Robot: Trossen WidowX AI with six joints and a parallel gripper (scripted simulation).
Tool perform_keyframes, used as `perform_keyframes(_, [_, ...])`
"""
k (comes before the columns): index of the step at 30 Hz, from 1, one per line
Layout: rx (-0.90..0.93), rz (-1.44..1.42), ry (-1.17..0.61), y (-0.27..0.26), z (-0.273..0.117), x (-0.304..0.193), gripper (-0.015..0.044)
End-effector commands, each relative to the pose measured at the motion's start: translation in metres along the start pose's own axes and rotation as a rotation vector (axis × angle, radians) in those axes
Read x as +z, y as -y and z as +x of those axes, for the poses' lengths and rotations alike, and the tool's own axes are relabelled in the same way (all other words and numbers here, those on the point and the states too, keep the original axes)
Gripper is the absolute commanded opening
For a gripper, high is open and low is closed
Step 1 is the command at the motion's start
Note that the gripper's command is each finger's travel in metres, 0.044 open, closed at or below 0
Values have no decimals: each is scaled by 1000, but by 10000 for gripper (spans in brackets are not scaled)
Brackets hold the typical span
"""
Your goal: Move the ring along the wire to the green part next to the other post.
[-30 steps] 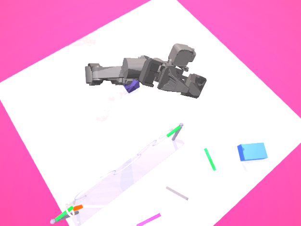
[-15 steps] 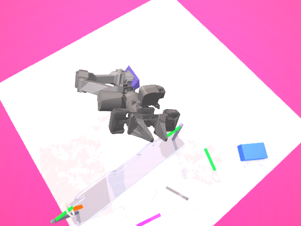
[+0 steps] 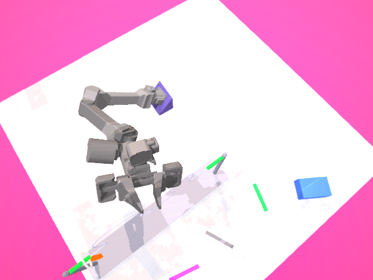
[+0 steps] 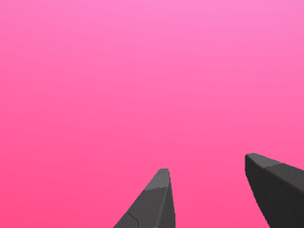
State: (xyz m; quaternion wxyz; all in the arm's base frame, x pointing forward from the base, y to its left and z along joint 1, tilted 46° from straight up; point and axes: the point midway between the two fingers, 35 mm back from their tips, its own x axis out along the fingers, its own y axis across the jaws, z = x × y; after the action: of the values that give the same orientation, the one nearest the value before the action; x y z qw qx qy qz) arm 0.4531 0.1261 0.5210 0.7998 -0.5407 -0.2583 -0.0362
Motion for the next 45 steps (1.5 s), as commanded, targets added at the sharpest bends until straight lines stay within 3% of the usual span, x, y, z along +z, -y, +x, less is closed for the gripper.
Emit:
perform_keyframes(1, [2,48,-11,22,-10,-18,160])
perform_keyframes(19, [-36,85,-172,115,-74,-110,160])
perform_keyframes(39, [3,147,-446,159,-151,-255,160])
perform_keyframes(45, [86,112,-423,162,-165,-292,160])
